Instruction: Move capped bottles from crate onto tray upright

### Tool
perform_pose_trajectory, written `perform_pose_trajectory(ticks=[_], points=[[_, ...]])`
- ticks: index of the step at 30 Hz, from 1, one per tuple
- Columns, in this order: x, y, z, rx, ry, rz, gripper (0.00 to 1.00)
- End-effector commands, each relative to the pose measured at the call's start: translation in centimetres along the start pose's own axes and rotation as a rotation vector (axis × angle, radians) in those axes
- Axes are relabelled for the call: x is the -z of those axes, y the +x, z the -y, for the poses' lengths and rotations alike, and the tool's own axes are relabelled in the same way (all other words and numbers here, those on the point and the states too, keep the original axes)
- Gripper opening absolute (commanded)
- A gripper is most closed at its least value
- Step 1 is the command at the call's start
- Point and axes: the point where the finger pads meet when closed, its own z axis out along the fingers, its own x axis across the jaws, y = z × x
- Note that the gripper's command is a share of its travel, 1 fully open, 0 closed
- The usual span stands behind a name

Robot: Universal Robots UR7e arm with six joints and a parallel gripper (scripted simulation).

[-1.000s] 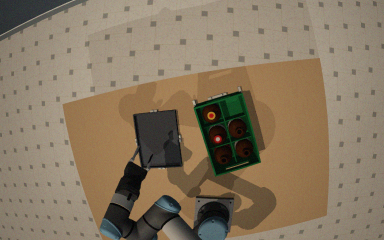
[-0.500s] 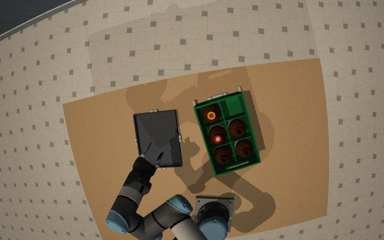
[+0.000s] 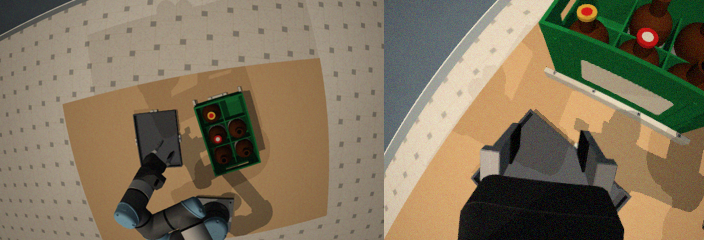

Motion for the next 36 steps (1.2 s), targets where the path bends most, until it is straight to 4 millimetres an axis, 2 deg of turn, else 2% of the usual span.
perform_pose_trajectory(ticks=[1, 12, 15, 29, 32, 36], points=[[-0.2, 0.5, 0.8, -0.024, -0.022, -0.016, 1.0], [-1.2, 2.4, 3.8, -0.113, -0.108, -0.083, 1.0], [-1.1, 2.3, 3.6, -0.11, -0.099, -0.079, 1.0], [-2.3, 4.7, 7.4, -0.222, -0.21, -0.163, 1.0], [-2.2, 4.6, 7.2, -0.22, -0.201, -0.16, 1.0], [-2.5, 5.3, 8.3, -0.251, -0.233, -0.184, 1.0]])
